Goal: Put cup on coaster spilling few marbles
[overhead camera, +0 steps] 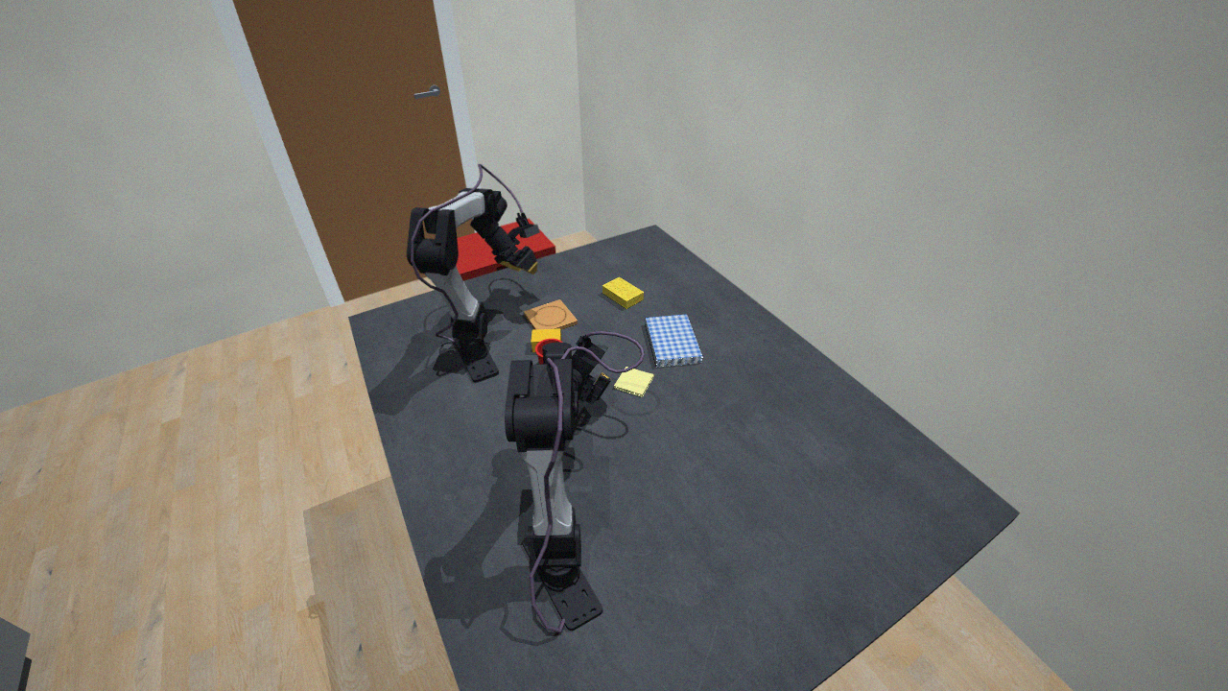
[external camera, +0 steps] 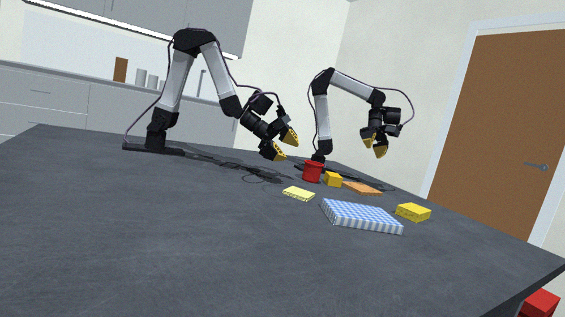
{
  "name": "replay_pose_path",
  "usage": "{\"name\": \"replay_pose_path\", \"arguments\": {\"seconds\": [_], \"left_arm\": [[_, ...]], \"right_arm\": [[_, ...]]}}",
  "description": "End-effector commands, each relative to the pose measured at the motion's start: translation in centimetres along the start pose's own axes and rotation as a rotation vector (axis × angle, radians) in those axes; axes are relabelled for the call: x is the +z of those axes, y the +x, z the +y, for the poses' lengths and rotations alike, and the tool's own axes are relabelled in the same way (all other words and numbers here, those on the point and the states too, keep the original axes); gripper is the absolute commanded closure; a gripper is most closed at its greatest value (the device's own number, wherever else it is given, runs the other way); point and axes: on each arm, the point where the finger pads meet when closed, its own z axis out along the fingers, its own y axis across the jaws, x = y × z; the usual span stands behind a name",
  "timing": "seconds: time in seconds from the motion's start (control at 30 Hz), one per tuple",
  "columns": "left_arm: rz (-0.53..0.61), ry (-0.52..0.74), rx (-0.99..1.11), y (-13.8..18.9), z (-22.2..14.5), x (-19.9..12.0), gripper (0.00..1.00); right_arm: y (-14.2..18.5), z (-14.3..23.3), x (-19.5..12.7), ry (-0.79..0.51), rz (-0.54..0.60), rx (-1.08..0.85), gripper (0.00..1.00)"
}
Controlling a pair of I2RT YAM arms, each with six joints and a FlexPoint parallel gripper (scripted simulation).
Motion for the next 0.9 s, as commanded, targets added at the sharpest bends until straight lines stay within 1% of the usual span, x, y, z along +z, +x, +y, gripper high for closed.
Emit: {"name": "replay_pose_path", "arguments": {"seconds": [0.0, 0.07, 0.1, 0.17, 0.23, 0.3, 0.4, 0.5, 0.53, 0.6, 0.7, 0.87], "left_arm": [[-0.012, -0.005, 0.009, -0.3, 0.0, -0.2, 0.00], [-0.012, -0.005, 0.009, -0.3, 0.0, -0.2, 0.00], [-0.006, -0.005, 0.014, -0.1, -0.1, -0.2, 0.00], [0.016, -0.002, 0.026, 0.6, -0.4, 0.0, 0.00], [0.027, -0.002, 0.054, 1.1, -0.9, 0.1, 0.00], [0.047, -0.002, 0.107, 2.0, -2.0, 0.2, 0.00], [0.077, -0.007, 0.205, 3.8, -4.4, 0.6, 0.00], [0.095, -0.013, 0.292, 5.2, -6.5, 1.0, 0.00], [0.087, -0.019, 0.325, 5.3, -7.0, 1.1, 0.00], [0.087, -0.019, 0.325, 5.3, -7.0, 1.1, 0.00], [0.098, -0.022, 0.405, 6.3, -8.8, 1.4, 0.00], [0.090, -0.015, 0.520, 7.1, -11.1, 1.7, 0.00]], "right_arm": [[-0.5, 0.3, 0.0, -0.007, -0.014, 0.003, 0.00], [-0.5, 0.3, 0.0, -0.007, -0.014, 0.003, 0.00], [-0.1, 0.1, 0.0, -0.002, 0.006, -0.013, 0.00], [-0.5, 0.7, -0.4, -0.014, 0.016, -0.034, 0.00], [-0.1, 1.0, -0.8, -0.015, 0.054, -0.078, 0.00], [-0.1, 1.7, -1.9, -0.027, 0.104, -0.146, 0.00], [-1.6, 3.7, -4.9, -0.080, 0.153, -0.261, 0.00], [-3.4, 5.6, -8.6, -0.144, 0.173, -0.360, 0.00], [-4.1, 6.2, -9.9, -0.165, 0.173, -0.388, 0.00], [-4.1, 6.2, -9.9, -0.165, 0.173, -0.388, 0.00], [-5.8, 7.5, -13.8, -0.228, 0.164, -0.462, 0.00], [-7.9, 8.5, -19.5, -0.313, 0.134, -0.553, 0.00]]}}
